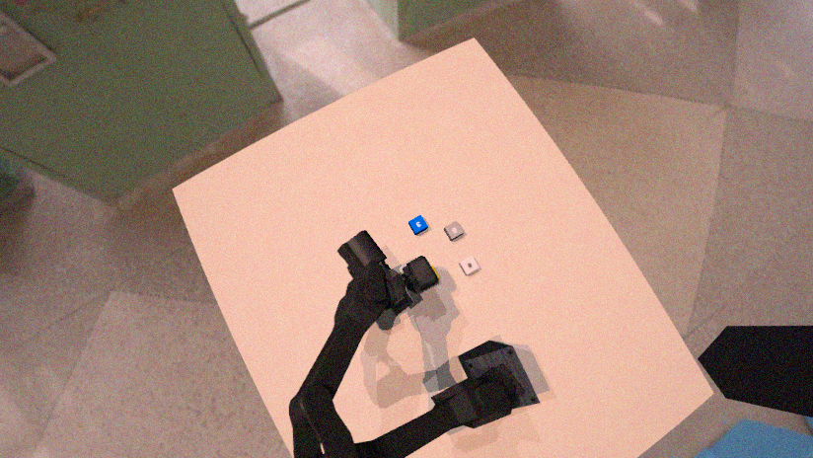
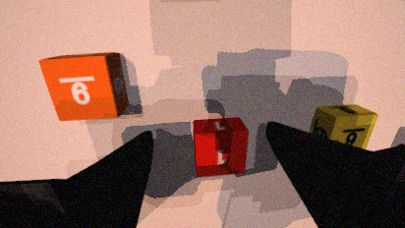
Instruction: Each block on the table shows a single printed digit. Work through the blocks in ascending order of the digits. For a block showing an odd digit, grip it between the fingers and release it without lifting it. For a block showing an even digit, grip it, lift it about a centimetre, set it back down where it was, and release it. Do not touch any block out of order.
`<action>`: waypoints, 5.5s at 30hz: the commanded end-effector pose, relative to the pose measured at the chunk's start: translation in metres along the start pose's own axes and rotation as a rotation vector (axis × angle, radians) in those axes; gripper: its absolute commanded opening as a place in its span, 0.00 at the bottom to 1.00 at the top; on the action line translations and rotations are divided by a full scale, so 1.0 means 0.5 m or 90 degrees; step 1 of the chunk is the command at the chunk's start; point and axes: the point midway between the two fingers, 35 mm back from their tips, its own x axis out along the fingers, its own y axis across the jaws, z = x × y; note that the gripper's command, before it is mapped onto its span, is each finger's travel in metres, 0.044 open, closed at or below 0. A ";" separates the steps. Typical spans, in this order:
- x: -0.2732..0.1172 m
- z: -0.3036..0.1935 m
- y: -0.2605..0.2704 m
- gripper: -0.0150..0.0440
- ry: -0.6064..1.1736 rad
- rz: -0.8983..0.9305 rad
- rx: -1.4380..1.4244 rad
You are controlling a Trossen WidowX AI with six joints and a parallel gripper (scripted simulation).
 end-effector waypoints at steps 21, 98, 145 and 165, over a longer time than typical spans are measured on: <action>0.001 -0.001 -0.002 0.46 0.000 -0.002 0.003; -0.071 0.195 -0.001 0.93 -0.003 -0.003 0.000; -0.001 0.195 -0.001 0.46 -0.003 -0.002 0.000; -0.031 0.195 -0.001 0.46 -0.003 -0.003 0.000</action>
